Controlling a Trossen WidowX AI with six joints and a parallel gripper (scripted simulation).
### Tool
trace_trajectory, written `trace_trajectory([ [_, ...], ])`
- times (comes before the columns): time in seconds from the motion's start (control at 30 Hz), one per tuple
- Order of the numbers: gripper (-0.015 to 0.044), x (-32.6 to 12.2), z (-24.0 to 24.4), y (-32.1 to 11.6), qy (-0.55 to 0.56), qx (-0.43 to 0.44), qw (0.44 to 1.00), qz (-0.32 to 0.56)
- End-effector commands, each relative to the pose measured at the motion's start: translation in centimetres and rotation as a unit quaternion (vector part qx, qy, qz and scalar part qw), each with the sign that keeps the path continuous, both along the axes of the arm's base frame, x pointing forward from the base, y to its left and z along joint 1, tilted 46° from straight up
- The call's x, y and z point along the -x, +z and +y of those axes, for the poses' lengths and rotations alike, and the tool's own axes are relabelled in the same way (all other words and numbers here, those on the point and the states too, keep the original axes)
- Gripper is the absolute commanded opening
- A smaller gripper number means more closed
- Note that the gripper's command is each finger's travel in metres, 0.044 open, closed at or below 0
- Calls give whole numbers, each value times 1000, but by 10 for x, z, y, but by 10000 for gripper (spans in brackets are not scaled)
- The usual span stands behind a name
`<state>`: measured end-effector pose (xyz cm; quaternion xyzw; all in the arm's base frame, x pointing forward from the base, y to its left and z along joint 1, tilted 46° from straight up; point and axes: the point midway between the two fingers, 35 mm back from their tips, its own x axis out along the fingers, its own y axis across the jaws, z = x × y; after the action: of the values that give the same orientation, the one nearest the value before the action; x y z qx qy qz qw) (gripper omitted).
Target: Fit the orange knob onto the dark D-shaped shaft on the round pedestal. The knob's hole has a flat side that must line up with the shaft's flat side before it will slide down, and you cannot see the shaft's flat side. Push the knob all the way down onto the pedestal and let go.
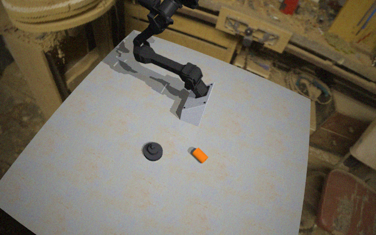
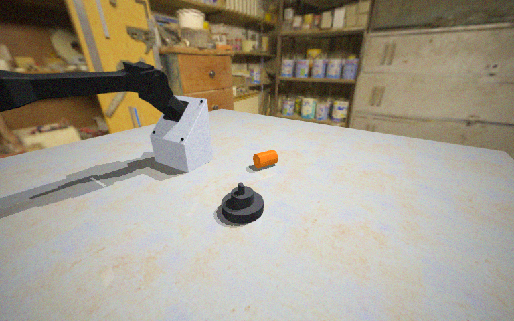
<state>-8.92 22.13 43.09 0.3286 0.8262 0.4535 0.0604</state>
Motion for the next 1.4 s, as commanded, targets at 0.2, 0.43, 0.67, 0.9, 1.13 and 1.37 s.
trace_trajectory([
  [0.2, 440, -69, 84, -45, -185, 14, 980, -69],
  [0.43, 440, -148, 135, -115, -329, 80, 926, -168],
  [0.67, 440, -222, 149, -199, -410, 175, 845, -295],
  [0.9, 440, -288, 130, -287, -399, 278, 743, -459],
  [1.13, 440, -330, 79, -366, -310, 386, 658, -567],
  [1.37, 440, -356, 4, -440, -111, 474, 566, -665],
])
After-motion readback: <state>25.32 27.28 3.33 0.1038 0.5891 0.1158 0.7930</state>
